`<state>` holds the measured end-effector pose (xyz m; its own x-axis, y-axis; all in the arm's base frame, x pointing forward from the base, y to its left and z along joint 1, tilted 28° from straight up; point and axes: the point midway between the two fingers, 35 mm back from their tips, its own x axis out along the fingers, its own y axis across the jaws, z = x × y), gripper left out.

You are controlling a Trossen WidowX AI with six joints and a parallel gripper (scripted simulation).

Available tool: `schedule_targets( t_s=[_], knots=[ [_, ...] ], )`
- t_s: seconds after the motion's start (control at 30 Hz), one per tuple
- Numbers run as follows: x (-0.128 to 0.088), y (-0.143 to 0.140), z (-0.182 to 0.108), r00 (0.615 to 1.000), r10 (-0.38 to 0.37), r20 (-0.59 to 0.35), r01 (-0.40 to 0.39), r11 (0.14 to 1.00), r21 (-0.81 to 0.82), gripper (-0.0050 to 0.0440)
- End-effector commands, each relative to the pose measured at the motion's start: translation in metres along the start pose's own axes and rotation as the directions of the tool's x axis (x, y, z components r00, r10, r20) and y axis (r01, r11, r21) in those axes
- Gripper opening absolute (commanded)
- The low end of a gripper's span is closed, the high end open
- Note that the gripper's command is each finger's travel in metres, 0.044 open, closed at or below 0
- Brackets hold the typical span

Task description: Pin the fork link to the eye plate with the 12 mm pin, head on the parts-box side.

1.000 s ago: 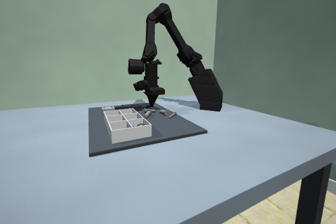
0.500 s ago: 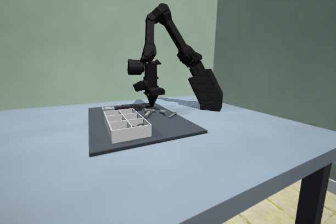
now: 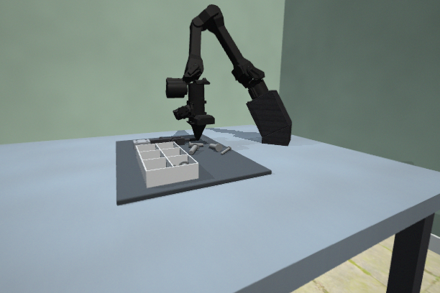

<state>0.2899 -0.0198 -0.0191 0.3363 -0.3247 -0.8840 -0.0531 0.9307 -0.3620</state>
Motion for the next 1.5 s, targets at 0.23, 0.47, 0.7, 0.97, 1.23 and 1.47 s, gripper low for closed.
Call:
schedule_targets(
  t_s=[0.23, 0.47, 0.7, 0.97, 1.23, 1.47],
  knots=[
    [-0.001, 0.0, 0.01, 1.0, 0.0, 0.016, 0.0, 1.0, 0.004, 0.0],
    [-0.001, 0.0, 0.013, 1.0, 0.0, 0.016, 0.0, 1.0, 0.004, 0.0],
    [-0.001, 0.0, 0.015, 1.0, 0.0, 0.016, 0.0, 1.0, 0.004, 0.0],
    [0.0, 0.0, 0.018, 1.0, 0.0, 0.016, 0.0, 1.0, 0.004, 0.0],
    [0.0, 0.0, 0.013, 1.0, 0.0, 0.016, 0.0, 1.0, 0.004, 0.0],
    [0.0, 0.0, 0.009, 1.0, 0.0, 0.016, 0.0, 1.0, 0.004, 0.0]
  ],
)
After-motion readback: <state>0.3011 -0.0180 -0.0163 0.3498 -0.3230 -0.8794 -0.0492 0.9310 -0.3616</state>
